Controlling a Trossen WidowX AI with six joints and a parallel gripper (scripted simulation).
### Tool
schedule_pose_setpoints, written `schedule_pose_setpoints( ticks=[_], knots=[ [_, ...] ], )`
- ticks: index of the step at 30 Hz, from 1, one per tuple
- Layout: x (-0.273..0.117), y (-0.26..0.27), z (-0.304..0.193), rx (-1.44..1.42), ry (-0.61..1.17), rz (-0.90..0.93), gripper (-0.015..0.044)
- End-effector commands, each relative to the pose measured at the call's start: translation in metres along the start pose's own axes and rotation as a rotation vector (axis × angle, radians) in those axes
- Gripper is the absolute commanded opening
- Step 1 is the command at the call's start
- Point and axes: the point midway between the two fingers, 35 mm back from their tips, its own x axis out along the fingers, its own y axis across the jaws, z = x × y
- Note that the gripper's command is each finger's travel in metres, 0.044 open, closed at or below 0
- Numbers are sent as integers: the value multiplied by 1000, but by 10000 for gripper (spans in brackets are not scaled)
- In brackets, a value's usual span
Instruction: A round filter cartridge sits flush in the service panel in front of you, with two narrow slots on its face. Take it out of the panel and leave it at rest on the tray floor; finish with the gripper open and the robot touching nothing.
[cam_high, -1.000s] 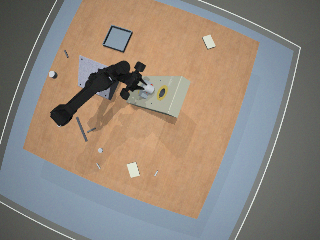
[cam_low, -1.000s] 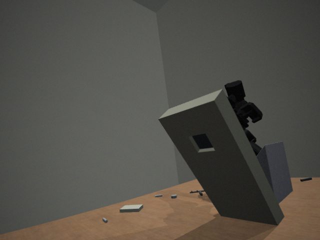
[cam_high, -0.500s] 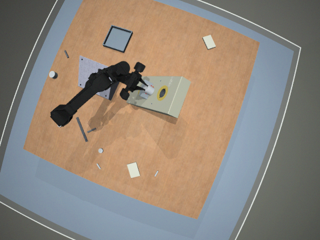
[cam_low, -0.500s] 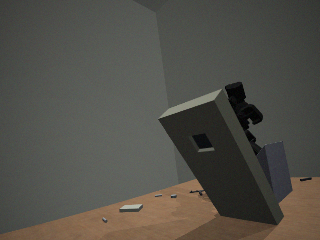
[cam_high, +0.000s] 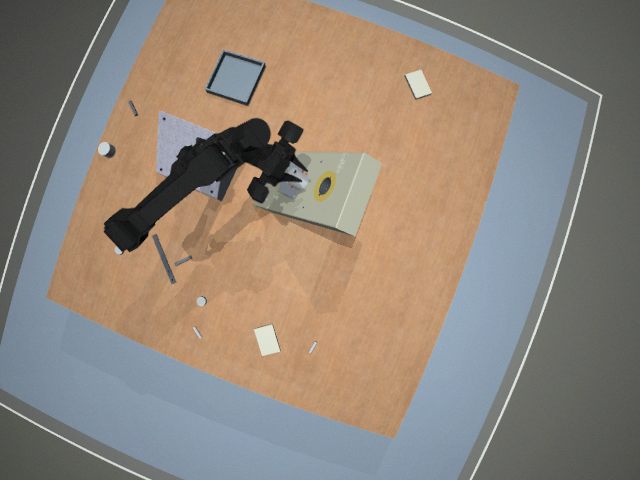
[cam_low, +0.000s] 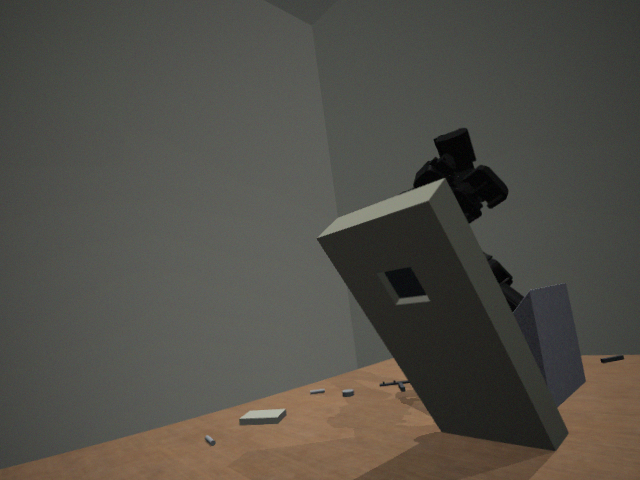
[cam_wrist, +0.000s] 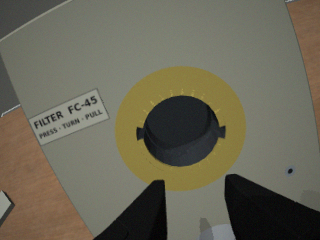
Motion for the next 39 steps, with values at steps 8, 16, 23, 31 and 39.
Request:
schedule_pose_setpoints(
  ticks=[8, 16, 23, 31, 39],
  knots=[
    [-44, 20, 58, 5, -2, 3, 365],
    [-12, -1, -23, -217, 289, -48, 305],
    [-6, -16, -60, -302, 435, -72, 305],
    [5, -16, -65, -302, 436, -70, 305],
    [17, -18, -70, -301, 436, -69, 305]
  ],
)
